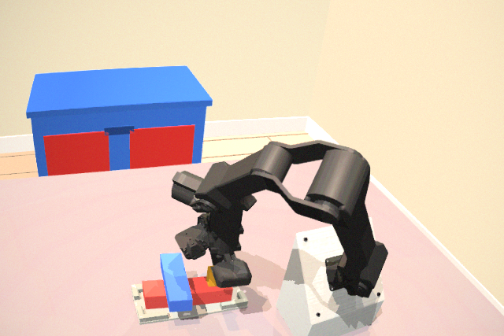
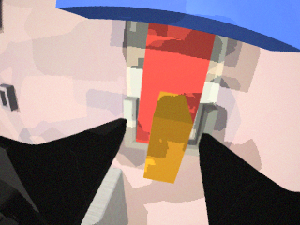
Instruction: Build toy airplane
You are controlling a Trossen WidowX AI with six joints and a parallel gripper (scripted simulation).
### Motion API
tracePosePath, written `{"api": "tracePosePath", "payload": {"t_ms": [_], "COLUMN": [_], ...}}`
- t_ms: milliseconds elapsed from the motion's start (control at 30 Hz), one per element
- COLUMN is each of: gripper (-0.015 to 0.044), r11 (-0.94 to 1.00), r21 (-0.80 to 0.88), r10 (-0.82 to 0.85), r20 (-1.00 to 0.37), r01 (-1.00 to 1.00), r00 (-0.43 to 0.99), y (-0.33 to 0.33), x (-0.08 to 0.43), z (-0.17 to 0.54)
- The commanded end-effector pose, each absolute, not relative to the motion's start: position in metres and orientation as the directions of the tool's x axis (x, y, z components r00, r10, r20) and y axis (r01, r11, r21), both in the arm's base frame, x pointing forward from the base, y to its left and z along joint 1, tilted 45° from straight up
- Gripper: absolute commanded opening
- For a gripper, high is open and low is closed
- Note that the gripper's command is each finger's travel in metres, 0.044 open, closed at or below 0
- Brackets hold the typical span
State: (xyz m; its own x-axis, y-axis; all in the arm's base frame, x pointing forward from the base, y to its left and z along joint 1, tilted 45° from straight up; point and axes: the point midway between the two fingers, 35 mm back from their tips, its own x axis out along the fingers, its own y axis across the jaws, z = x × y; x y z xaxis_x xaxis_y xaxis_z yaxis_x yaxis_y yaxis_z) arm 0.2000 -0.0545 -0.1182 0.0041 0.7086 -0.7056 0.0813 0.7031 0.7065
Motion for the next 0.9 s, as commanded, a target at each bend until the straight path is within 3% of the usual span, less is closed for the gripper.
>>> {"api": "tracePosePath", "payload": {"t_ms": [0,133,867], "gripper": [0.0260,0.0260,0.0260], "r11": [0.714,0.712,0.712], "r21": [0.696,0.698,0.697], "r10": [0.698,0.699,0.699], "r20": [-0.716,-0.715,-0.715], "r01": [0.078,0.079,0.079], "r00": [0.010,0.006,0.006], "y": [-0.087,-0.119,-0.120], "x": [0.204,0.200,0.204], "z": [-0.093,-0.057,-0.058]}}
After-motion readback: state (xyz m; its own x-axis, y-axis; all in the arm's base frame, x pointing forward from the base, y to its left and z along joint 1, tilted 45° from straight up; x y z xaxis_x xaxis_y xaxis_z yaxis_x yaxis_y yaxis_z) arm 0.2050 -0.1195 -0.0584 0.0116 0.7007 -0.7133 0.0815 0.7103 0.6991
